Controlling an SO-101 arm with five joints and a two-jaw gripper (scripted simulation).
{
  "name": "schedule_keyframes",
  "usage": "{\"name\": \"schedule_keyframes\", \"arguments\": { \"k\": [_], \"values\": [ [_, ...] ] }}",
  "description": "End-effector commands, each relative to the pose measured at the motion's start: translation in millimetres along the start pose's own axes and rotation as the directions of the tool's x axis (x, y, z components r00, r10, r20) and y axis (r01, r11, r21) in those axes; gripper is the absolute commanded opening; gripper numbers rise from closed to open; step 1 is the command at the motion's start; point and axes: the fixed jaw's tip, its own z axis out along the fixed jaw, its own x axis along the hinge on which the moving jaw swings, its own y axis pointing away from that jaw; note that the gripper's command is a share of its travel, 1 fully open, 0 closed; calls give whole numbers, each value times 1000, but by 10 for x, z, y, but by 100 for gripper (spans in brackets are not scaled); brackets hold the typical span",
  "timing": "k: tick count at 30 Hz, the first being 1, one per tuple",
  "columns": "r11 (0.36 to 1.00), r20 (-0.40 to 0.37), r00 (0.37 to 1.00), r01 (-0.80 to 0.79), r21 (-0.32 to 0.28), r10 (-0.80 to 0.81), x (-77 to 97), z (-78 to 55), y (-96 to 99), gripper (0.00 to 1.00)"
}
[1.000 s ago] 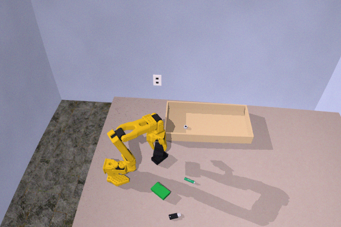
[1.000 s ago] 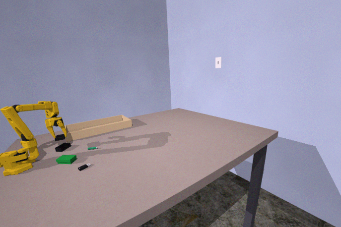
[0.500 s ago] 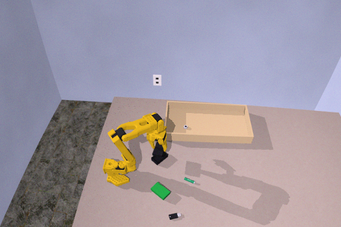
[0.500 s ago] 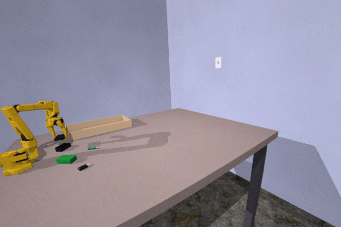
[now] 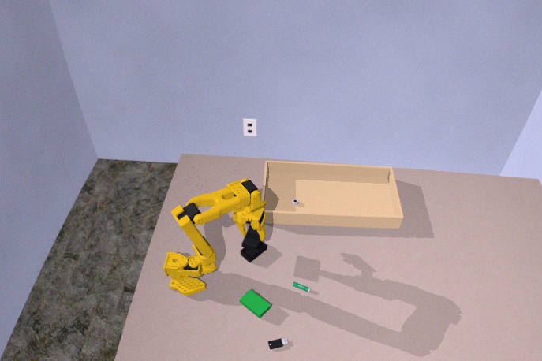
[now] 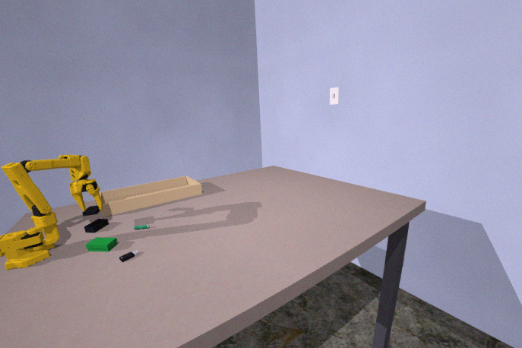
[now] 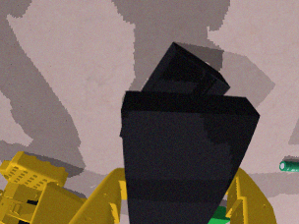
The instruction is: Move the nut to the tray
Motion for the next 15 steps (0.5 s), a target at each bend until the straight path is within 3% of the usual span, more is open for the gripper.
{"name": "schedule_keyframes", "arguments": {
  "k": [1, 15],
  "values": [
    [999, 42, 999, -2, 33, 0, -75, -55, -37, 21],
    [999, 42, 999, -5, 33, 4, -76, -55, -37, 21]
  ]
}}
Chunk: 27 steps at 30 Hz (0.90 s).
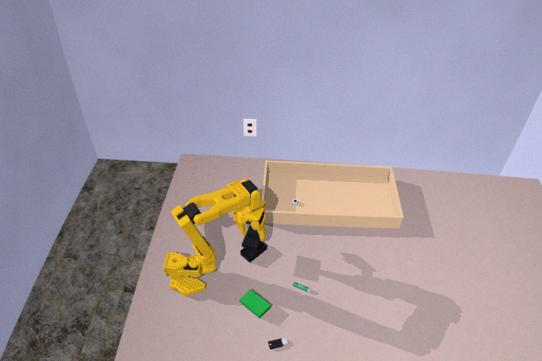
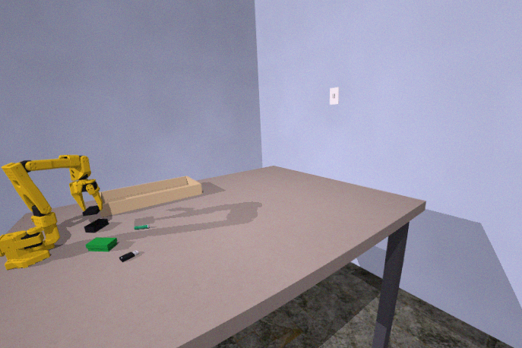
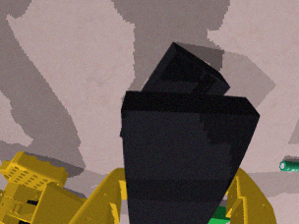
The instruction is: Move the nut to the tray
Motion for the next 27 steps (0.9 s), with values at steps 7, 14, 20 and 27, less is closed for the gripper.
{"name": "schedule_keyframes", "arguments": {
  "k": [7, 14, 20, 27],
  "values": [
    [998, 43, 998, -53, 31, 51, -85, -55, -38, 21],
    [993, 45, 993, -113, 28, 111, -96, -56, -39, 21],
    [984, 47, 984, -175, 25, 174, -109, -56, -40, 21],
    [980, 47, 979, -199, 24, 198, -113, -56, -41, 21]
  ]
}}
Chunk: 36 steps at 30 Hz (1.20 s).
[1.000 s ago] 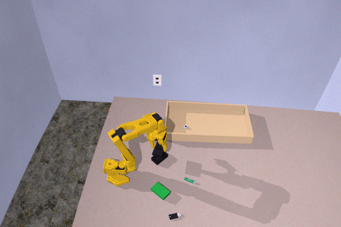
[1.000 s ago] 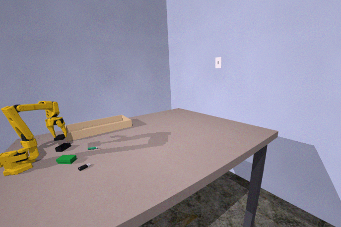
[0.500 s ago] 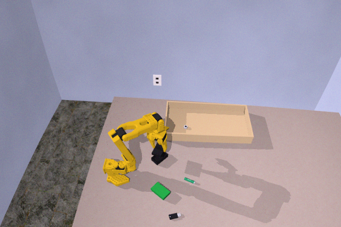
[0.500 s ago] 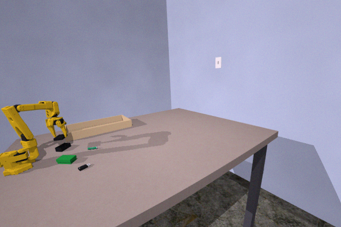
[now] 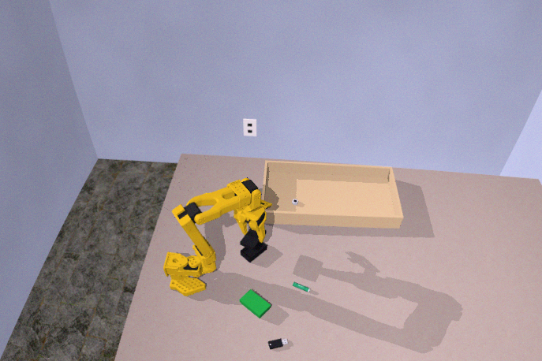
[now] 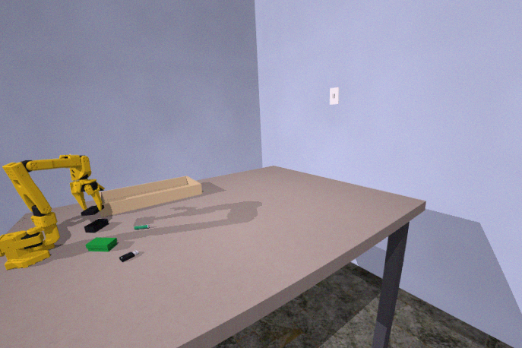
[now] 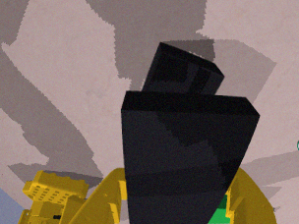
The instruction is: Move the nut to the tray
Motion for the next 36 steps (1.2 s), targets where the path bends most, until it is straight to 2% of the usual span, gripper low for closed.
{"name": "schedule_keyframes", "arguments": {
  "k": [1, 24, 36],
  "values": [
    [1000, 48, 999, -6, 24, 4, -82, -56, -21, 21],
    [1000, 48, 999, -9, 24, 8, -83, -56, -21, 21],
    [994, 50, 993, -105, 19, 104, -101, -57, -23, 21]
  ]
}}
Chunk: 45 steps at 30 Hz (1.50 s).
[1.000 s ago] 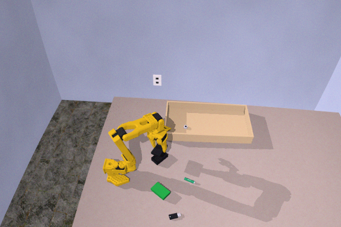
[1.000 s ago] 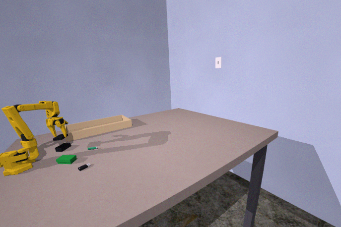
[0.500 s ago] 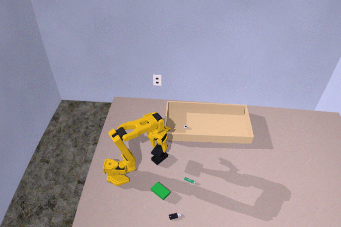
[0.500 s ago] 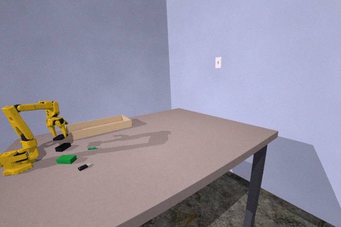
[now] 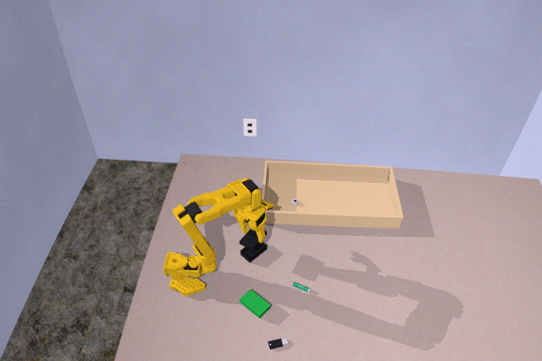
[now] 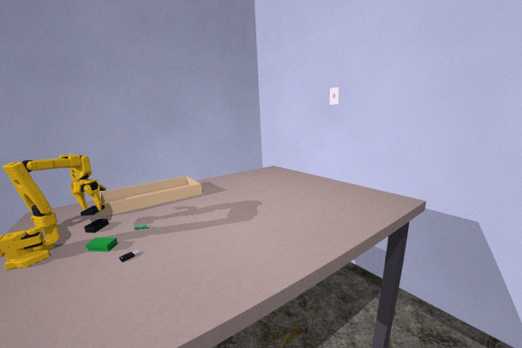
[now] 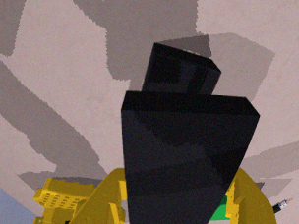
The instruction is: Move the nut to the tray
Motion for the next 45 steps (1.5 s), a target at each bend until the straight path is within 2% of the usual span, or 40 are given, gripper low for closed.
{"name": "schedule_keyframes", "arguments": {
  "k": [1, 12, 45],
  "values": [
    [1000, 51, 999, -20, 19, 19, -87, -58, -14, 21],
    [993, 52, 992, -116, 14, 115, -105, -59, -15, 21],
    [993, 52, 992, -120, 14, 119, -108, -46, -16, 21]
  ]
}}
